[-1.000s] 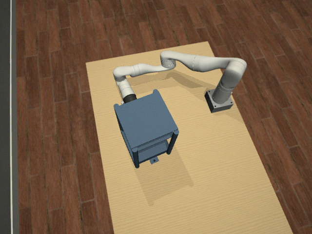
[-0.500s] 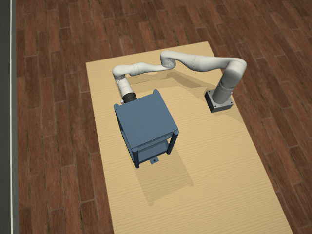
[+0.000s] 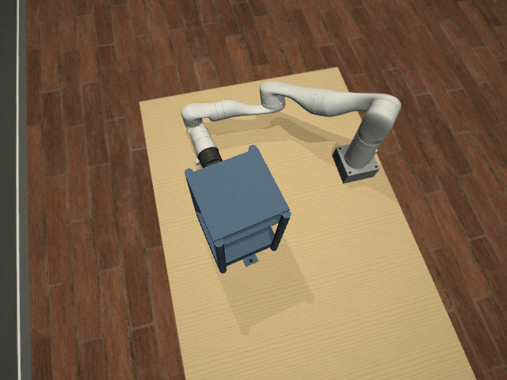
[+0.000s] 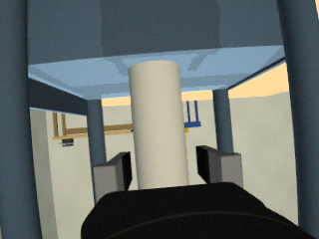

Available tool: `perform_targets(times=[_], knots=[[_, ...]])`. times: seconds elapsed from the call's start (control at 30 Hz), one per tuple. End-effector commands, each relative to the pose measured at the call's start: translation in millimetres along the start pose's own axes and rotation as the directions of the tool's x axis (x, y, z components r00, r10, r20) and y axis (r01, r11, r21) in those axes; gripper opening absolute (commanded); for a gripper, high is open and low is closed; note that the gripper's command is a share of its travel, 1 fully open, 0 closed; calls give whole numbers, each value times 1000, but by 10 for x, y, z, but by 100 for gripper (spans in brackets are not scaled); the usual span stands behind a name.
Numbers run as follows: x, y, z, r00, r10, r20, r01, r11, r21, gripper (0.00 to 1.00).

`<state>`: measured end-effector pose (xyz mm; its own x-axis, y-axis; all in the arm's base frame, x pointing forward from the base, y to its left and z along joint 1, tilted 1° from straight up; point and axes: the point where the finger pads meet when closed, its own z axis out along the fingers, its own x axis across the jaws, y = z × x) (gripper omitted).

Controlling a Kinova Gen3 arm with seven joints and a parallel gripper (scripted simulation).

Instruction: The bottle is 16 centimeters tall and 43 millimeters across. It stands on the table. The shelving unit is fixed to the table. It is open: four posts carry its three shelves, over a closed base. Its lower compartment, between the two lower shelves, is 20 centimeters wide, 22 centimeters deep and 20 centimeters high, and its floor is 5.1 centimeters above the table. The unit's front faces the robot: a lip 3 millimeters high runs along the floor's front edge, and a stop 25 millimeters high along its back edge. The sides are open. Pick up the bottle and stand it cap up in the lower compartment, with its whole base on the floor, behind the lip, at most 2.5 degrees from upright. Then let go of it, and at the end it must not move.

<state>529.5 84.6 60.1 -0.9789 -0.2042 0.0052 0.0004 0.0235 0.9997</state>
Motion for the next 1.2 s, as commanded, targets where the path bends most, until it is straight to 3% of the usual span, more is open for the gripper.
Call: perform_targets(times=[0.0, 1.17], knots=[[-10, 36, -41, 1000, -13, -3, 13, 1000, 1, 100], [-13, 37, -250, 1000, -14, -2, 14, 1000, 1, 100]])
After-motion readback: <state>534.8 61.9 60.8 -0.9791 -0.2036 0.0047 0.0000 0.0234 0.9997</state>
